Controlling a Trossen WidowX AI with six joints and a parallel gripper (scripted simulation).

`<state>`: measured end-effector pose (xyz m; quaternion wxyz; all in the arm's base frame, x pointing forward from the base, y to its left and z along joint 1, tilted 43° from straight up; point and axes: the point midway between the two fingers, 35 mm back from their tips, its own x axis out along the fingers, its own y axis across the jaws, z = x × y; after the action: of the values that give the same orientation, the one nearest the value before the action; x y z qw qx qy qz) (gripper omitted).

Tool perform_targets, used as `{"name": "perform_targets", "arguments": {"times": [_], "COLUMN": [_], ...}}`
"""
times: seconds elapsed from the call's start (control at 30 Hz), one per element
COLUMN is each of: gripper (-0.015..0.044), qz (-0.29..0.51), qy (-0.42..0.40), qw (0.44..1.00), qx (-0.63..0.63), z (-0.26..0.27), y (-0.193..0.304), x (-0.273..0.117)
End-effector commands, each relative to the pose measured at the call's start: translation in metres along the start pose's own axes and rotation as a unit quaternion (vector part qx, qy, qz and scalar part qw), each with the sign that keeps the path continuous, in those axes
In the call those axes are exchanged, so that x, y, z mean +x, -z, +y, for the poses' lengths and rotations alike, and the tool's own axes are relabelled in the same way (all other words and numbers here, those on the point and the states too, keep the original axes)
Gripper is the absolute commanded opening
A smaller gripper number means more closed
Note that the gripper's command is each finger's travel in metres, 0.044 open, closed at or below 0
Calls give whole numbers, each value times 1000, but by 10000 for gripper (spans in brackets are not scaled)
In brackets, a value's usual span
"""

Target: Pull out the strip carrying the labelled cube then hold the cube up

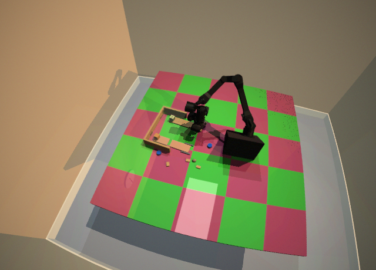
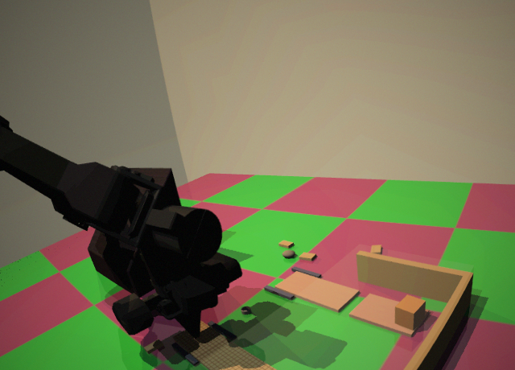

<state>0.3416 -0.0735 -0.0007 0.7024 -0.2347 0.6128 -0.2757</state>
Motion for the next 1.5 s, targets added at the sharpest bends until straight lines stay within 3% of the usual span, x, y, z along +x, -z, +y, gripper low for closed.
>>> {"name": "perform_targets", "arguments": {"times": [0.0,1.47], "gripper": [0,0], "qz": [13,14], "qy": [1,1], "qw": [1000,1000], "qx": [-2,-3], "z": [-1,-2], "y": [16,76], "x": [6,5]}}
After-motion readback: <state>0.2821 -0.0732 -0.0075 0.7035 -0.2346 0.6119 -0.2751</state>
